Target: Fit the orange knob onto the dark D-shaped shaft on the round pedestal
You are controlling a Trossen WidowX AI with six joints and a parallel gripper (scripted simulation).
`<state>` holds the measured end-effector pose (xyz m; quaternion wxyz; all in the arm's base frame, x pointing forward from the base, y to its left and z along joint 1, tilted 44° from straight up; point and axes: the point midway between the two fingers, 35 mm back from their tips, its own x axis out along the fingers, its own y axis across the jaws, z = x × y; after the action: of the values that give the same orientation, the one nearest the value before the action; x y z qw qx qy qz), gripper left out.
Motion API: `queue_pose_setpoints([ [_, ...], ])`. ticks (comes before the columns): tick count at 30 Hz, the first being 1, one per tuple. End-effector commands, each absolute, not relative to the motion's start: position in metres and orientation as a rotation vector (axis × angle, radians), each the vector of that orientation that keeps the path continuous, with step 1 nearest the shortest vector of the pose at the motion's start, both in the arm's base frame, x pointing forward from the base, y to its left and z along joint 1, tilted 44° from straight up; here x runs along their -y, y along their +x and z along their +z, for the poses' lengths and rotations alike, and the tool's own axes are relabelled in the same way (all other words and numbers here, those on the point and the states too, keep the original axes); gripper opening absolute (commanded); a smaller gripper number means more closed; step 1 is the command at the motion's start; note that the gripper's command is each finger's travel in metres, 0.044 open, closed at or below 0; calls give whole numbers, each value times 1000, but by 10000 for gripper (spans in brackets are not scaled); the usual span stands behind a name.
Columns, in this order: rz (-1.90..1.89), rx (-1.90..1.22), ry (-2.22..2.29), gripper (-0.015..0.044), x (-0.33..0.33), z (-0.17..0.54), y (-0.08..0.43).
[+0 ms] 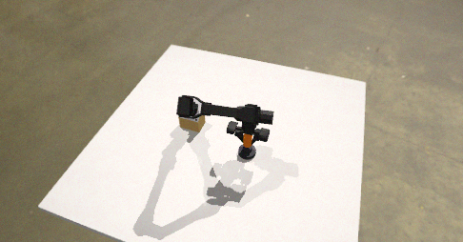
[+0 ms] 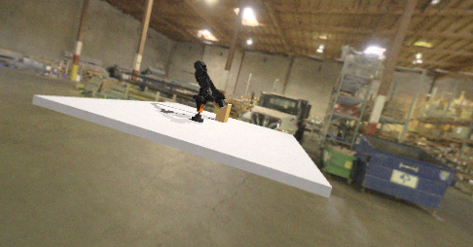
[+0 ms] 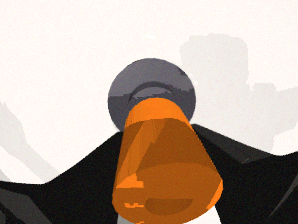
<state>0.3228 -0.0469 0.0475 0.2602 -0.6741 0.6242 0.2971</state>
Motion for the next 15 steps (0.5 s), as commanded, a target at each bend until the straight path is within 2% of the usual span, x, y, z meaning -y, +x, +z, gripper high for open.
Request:
queue_pose_setpoints([
  [1, 874, -1682, -1874, 0, 46, 49, 323],
  [4, 988, -1664, -1947, 0, 47, 48, 323],
  [15, 998, -1662, -1954, 0, 49, 45, 323],
])
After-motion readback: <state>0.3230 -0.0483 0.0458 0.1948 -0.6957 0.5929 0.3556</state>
